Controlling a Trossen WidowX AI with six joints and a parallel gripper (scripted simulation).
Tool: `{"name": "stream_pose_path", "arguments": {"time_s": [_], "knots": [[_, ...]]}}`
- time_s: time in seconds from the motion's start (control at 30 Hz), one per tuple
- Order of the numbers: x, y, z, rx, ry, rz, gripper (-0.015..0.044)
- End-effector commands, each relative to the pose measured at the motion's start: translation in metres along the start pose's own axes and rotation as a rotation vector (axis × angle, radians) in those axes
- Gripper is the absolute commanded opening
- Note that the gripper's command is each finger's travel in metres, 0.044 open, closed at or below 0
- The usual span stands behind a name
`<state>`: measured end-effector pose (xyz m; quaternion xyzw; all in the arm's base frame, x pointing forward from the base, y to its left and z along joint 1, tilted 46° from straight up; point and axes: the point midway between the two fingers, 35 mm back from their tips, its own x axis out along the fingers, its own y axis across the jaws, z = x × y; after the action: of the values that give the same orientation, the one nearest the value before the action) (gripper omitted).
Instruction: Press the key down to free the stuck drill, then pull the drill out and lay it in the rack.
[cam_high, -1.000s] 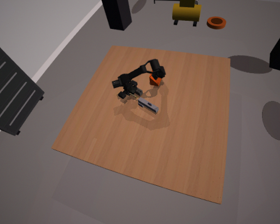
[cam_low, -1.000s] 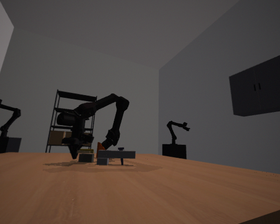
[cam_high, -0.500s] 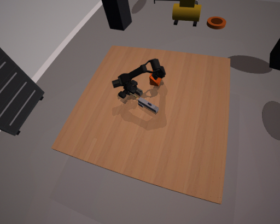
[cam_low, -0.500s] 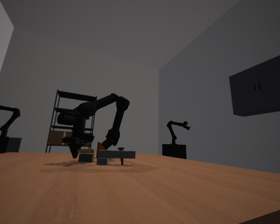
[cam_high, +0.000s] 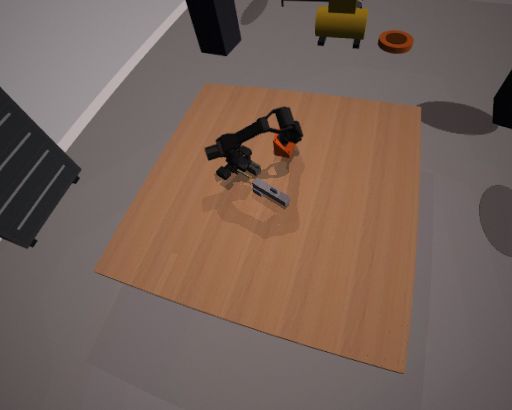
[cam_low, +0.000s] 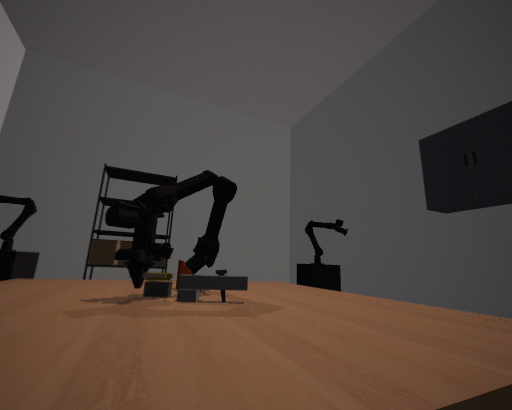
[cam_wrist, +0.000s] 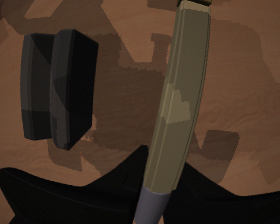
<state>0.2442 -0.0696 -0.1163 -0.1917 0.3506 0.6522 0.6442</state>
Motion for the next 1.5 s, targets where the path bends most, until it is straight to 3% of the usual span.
{"name": "stream_pose_path", "arguments": {"time_s": [0.0, 1.47], "knots": [[-0.0033, -0.0004, -0.0003, -0.005, 0.006, -0.004, 0.0000], [-0.0127, 0.0017, 0.0016, -0.004, 0.006, -0.004, 0.0000]]}}
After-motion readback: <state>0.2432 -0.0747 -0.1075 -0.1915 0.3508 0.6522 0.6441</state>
